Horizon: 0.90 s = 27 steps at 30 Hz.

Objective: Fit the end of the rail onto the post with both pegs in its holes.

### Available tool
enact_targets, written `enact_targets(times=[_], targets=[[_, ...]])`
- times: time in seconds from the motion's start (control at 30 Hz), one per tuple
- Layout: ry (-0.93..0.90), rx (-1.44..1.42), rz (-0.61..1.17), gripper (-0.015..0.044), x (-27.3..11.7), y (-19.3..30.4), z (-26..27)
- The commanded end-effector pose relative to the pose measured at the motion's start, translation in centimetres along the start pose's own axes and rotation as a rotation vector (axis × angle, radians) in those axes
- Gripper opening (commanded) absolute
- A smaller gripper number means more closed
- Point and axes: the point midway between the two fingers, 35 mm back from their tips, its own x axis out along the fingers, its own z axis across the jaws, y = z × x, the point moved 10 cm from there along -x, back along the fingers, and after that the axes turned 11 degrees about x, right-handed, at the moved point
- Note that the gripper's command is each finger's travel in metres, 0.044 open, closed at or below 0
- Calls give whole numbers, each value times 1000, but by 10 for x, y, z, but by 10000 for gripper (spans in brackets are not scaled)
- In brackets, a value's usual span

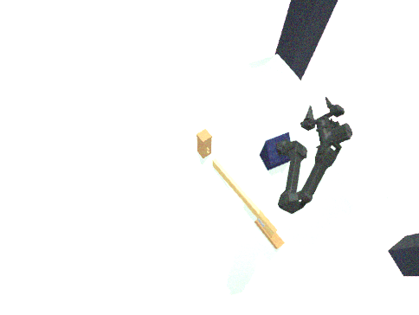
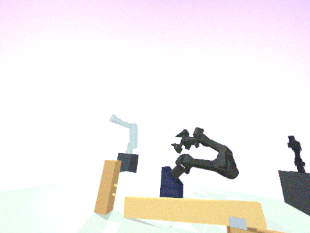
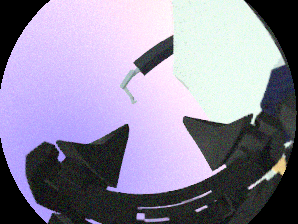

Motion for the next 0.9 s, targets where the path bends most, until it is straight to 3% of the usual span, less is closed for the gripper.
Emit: enact_targets(times=[0.0,0.27,0.5,0.67,0.87], targets=[[8,-19,7,426,1,1,0],[244,-863,386,440,23,60,-4],[307,-1558,843,440,34,121,-33],[246,-2017,1243,440,31,163,-69],[-13,-2462,1789,440,15,204,-117]])
